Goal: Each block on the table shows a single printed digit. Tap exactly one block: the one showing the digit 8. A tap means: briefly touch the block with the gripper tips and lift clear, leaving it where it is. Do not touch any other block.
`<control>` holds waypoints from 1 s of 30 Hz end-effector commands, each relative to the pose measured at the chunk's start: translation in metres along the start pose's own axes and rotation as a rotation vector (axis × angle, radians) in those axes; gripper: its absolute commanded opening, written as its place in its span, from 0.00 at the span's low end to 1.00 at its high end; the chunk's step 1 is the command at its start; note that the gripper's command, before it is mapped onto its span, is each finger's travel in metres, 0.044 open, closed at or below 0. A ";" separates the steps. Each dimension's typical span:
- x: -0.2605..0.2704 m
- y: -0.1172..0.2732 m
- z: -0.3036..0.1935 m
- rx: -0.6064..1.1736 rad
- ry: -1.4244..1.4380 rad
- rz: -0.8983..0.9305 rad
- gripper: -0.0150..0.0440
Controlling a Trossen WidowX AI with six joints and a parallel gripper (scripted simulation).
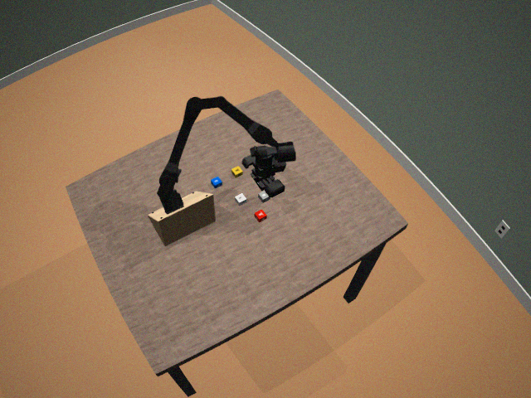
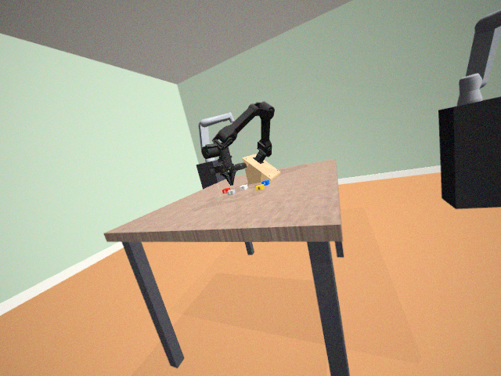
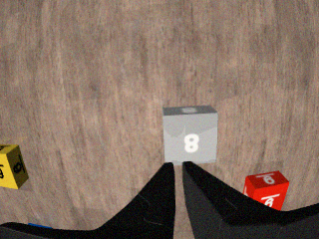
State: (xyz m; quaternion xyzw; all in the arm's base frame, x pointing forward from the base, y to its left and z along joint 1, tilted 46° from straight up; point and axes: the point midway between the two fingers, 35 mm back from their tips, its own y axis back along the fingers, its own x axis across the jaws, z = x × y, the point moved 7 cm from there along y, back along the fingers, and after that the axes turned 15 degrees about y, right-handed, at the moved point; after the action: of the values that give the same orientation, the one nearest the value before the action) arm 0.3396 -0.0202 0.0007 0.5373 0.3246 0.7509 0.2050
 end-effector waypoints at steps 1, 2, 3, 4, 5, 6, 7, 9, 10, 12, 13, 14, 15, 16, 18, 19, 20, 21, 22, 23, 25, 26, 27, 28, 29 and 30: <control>0.000 -0.003 0.000 -0.003 -0.005 0.003 0.29; 0.000 -0.005 0.000 -0.003 -0.005 0.003 0.29; 0.000 -0.006 0.000 -0.003 -0.005 0.003 0.29; 0.000 -0.008 0.000 -0.003 -0.005 0.003 0.29; 0.000 -0.010 0.000 -0.003 -0.005 0.003 0.29; 0.000 -0.011 0.000 -0.003 -0.005 0.003 0.29; 0.000 -0.013 0.000 -0.003 -0.005 0.003 0.29; 0.000 -0.016 0.000 -0.003 -0.005 0.003 0.29; 0.000 -0.018 0.000 -0.003 -0.005 0.003 0.29; 0.000 -0.021 0.000 -0.004 -0.005 0.004 0.29; 0.000 -0.022 0.000 -0.004 -0.005 0.004 0.29; 0.000 -0.024 0.000 -0.004 -0.005 0.004 0.29; 0.000 -0.026 0.000 -0.004 -0.005 0.004 0.29; 0.000 -0.027 0.000 -0.004 -0.005 0.004 0.29; 0.000 -0.029 0.000 -0.004 -0.005 0.004 0.29; 0.000 -0.029 0.000 -0.004 -0.005 0.004 0.29; 0.000 -0.029 0.000 -0.004 -0.005 0.004 0.29; 0.000 -0.029 0.000 -0.004 -0.005 0.004 0.29; 0.000 -0.024 0.000 -0.002 -0.003 0.002 0.29; 0.000 -0.013 0.000 -0.002 -0.004 0.002 0.29; 0.000 0.001 0.000 -0.003 -0.005 0.003 0.29; 0.000 0.001 0.000 -0.003 -0.005 0.003 0.29; 0.000 0.001 0.000 -0.003 -0.005 0.003 0.29; 0.000 0.001 0.000 -0.003 -0.005 0.003 0.29; 0.002 0.002 0.001 -0.003 -0.005 0.003 0.33; 0.009 0.005 0.003 -0.003 -0.006 0.002 0.38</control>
State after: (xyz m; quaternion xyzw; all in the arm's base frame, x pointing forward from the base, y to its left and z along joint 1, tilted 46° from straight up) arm 0.3391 -0.0188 0.0015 0.5428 0.3196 0.7488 0.2064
